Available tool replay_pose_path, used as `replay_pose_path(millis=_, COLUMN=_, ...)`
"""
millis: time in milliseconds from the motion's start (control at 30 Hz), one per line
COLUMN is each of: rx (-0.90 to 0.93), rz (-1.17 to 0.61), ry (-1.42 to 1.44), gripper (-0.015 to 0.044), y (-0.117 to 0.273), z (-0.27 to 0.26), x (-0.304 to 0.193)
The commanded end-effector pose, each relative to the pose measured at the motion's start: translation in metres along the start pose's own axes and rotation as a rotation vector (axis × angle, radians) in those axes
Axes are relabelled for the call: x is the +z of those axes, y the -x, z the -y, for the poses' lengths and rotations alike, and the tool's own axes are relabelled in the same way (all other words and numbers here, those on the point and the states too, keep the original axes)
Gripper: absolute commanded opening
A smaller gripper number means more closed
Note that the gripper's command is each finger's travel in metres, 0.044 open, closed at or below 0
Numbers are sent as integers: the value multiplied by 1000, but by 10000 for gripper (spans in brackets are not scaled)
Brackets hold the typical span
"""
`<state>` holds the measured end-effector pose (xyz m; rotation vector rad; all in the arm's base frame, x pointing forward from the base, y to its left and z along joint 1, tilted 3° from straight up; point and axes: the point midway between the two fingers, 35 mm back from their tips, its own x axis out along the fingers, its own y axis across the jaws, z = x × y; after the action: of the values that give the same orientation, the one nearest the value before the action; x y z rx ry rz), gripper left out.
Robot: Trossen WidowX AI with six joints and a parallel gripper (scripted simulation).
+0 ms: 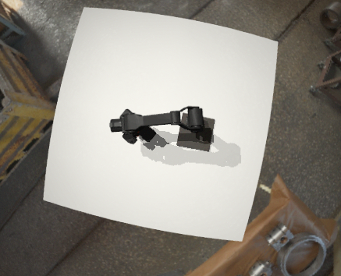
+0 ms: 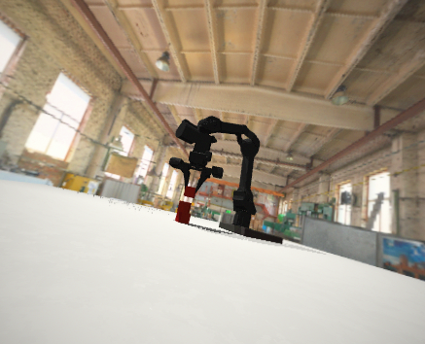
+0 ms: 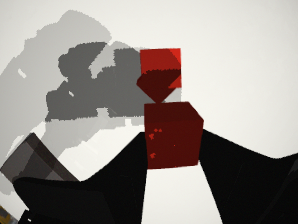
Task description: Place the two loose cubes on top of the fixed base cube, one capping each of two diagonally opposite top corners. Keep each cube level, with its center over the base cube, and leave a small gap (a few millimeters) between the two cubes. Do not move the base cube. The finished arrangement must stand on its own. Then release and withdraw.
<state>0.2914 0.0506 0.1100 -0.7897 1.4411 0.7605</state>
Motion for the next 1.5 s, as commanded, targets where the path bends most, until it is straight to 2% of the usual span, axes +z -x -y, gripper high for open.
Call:
replay_pose_path(millis=0, rx=9, rz=-3, ry=8, gripper=105, y=-15, z=-3, x=-1)
replay_pose_path(millis=600, rx=9, rz=-4, ry=9, gripper=105, y=-20, z=-3, x=-2)
replay_pose_path(millis=1067, rx=8, rz=-2, ry=8, gripper=105, y=-48, z=-2, x=-1)
replay_pose_path(millis=1467, rx=8, rz=-2, ry=8, gripper=105, y=-49, z=-2, x=-1)
